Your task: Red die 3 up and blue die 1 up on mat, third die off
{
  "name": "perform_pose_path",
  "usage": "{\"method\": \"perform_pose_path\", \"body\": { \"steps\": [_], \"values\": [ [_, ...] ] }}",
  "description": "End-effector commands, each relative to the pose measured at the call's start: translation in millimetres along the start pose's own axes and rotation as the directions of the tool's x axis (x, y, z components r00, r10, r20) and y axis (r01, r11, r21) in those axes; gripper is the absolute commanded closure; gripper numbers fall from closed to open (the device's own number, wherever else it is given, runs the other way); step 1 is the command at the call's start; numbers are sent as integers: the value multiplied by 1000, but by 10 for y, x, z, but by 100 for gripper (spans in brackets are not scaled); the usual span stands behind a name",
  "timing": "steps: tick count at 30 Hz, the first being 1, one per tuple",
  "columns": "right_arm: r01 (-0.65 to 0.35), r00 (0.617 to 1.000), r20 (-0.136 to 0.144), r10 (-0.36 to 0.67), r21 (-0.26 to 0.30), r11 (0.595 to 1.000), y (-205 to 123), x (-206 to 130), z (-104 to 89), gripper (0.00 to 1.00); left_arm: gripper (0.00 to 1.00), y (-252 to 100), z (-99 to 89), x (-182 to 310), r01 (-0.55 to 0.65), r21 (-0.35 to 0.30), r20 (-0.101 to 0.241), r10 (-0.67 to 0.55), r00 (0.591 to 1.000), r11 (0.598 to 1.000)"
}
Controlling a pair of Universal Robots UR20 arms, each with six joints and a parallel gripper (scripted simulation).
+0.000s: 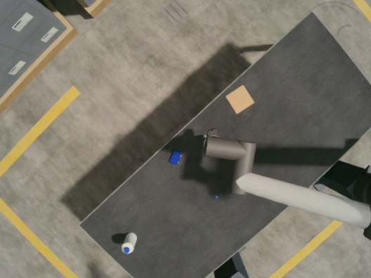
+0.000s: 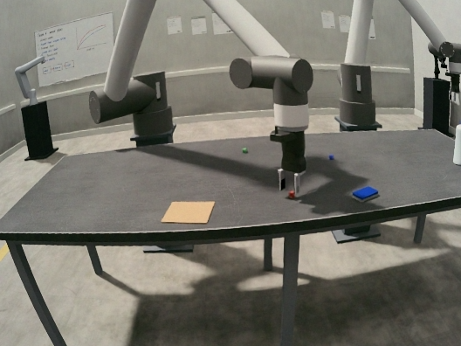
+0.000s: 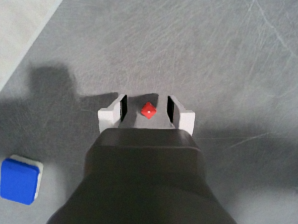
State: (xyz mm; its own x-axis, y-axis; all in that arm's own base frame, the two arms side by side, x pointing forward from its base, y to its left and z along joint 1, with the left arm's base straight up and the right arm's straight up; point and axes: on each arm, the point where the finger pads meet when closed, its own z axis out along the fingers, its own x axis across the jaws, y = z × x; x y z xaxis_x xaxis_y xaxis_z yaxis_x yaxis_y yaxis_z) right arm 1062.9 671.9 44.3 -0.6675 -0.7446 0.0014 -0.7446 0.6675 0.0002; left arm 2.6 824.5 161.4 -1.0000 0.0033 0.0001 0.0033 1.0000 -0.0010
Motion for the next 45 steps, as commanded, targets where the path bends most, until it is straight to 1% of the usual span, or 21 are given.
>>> {"method": "perform_pose_path", "body": {
  "steps": [1,31,38,45],
  "values": [
    [0,1000,1,0,0,1000,-1,-6,-12,0,0,4,-5,-1,0,-1,0,0,1000,1000],
    [0,1000,1,0,0,1000,23,-2,-12,0,0,4,-5,-1,0,-1,0,0,1000,1000],
    [0,1000,1,0,0,1000,163,23,-12,0,0,4,-5,-1,0,-1,0,0,1000,1000],
    [0,1000,1,0,0,1000,471,76,-12,0,0,4,-5,-1,0,-1,0,0,1000,1000]
  ]
}}
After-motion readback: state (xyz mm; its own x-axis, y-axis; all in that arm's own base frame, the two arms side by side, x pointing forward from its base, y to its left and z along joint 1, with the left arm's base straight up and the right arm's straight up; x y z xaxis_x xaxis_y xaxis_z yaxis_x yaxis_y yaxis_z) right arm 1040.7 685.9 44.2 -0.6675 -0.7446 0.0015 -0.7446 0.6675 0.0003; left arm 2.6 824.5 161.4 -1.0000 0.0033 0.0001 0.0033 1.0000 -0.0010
